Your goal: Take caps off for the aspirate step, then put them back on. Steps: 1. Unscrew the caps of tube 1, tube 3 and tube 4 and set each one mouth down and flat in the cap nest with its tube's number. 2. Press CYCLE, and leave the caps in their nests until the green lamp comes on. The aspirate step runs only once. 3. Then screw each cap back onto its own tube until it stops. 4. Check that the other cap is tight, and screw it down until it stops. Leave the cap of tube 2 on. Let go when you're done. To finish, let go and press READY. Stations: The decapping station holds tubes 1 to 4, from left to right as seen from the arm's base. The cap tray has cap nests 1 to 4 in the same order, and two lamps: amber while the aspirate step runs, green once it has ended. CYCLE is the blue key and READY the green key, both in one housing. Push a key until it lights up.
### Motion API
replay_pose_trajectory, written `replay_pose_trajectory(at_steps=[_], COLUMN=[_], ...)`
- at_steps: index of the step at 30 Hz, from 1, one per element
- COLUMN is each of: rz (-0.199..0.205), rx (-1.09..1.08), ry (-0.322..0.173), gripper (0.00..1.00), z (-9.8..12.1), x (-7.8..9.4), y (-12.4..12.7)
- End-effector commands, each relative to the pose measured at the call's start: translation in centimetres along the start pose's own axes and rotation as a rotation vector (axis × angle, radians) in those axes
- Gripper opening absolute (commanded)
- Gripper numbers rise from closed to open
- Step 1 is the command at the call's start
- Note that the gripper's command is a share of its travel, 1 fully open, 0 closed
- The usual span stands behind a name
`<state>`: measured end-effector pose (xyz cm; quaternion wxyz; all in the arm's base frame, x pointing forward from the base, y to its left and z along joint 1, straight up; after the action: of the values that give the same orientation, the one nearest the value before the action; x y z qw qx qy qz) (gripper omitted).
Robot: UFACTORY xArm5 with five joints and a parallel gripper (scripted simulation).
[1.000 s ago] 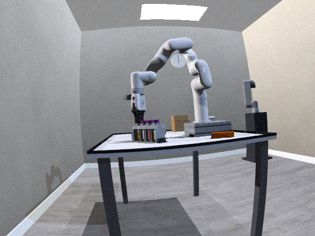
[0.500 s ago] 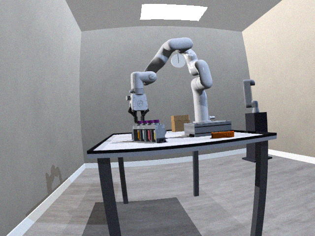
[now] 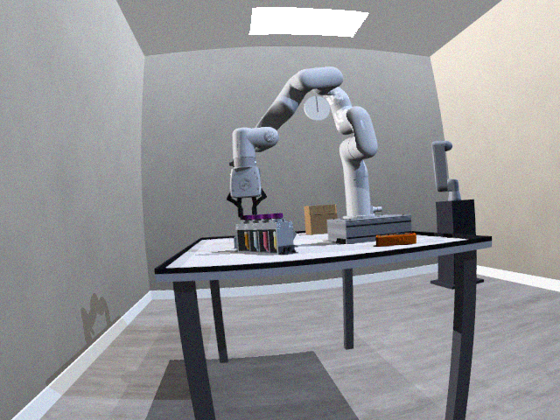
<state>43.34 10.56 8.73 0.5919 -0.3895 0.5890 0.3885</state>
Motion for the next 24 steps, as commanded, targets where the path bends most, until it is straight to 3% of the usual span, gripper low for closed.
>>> replay_pose_trajectory(at_steps=[1,3,4,16,19,24], rz=[0.0,0.0,0.0,0.0,-0.001,-0.002], rx=[0.08,0.08,0.08,0.08,-0.17,-0.356], ry=[-0.006,-0.006,-0.006,-0.006,-0.006,-0.006], gripper=[0.0,0.0,0.46,0.46,0.46,0.46], z=[0.03,0.03,0.03,0.03,0.03,0.03], x=[-0.07,-0.07,-0.07,-0.07,-0.12,-0.12], y=[-0.1,-0.1,-0.1,-0.1,-0.1,-0.1])
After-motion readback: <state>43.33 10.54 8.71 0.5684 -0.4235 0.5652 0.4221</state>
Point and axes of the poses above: the point where the finger pads meet when closed, its own x axis out along the fingers, its own y axis across the jaws, z = x × y, the point moved 4 cm from there along -x, back along the fingers, and after that the axes turned 12 degrees about x, right-handed, at the moved point
